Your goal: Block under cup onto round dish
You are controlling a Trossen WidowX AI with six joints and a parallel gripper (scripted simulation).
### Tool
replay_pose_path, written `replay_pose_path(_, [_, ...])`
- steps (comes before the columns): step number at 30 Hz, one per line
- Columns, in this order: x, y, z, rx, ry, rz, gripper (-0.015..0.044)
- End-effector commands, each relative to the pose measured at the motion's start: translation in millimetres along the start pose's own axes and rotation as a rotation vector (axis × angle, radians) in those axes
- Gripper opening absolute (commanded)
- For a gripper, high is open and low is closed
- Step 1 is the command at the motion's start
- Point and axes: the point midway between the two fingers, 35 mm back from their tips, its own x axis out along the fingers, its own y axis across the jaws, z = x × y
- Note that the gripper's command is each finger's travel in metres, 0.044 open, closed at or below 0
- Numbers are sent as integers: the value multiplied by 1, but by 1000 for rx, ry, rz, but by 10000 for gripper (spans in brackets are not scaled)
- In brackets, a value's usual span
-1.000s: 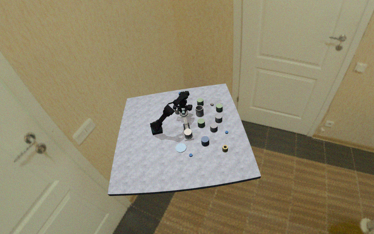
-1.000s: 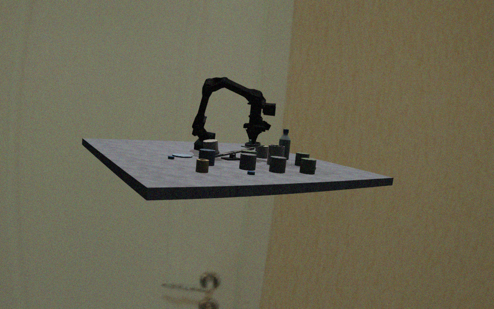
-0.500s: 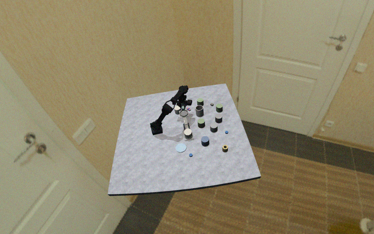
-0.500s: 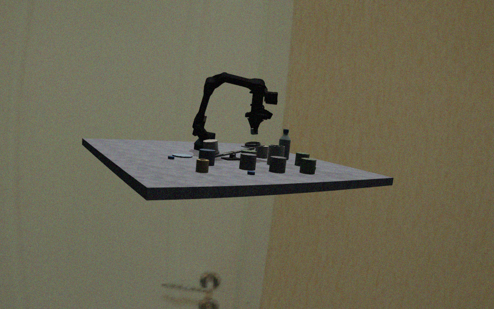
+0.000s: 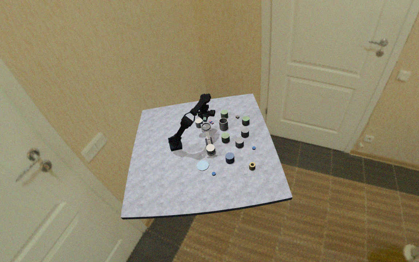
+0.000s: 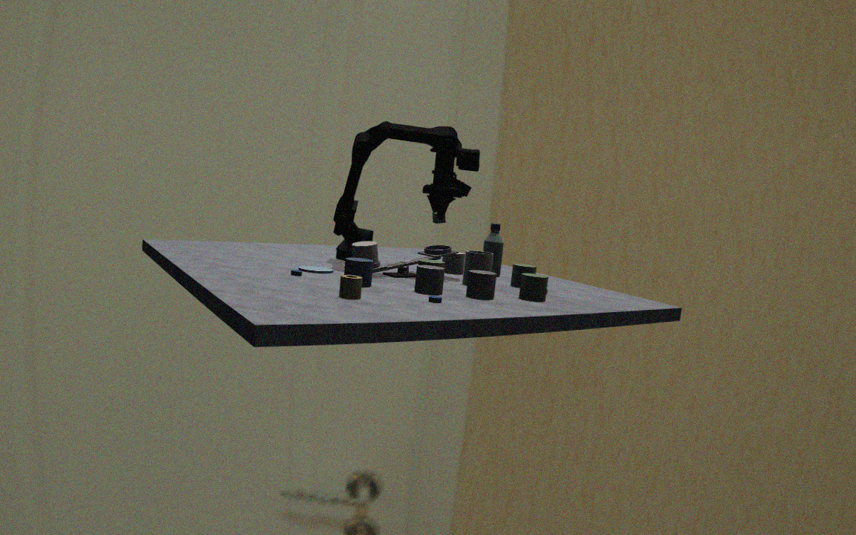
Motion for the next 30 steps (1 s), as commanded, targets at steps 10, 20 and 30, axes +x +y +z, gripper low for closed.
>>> replay_pose_path(10, [8,-48,-62,5,-74,22,0])
replay_pose_path(20, [18,-70,-107,-7,-103,11,0])
replay_pose_path(30, [30,-84,-159,-4,-126,1,0])
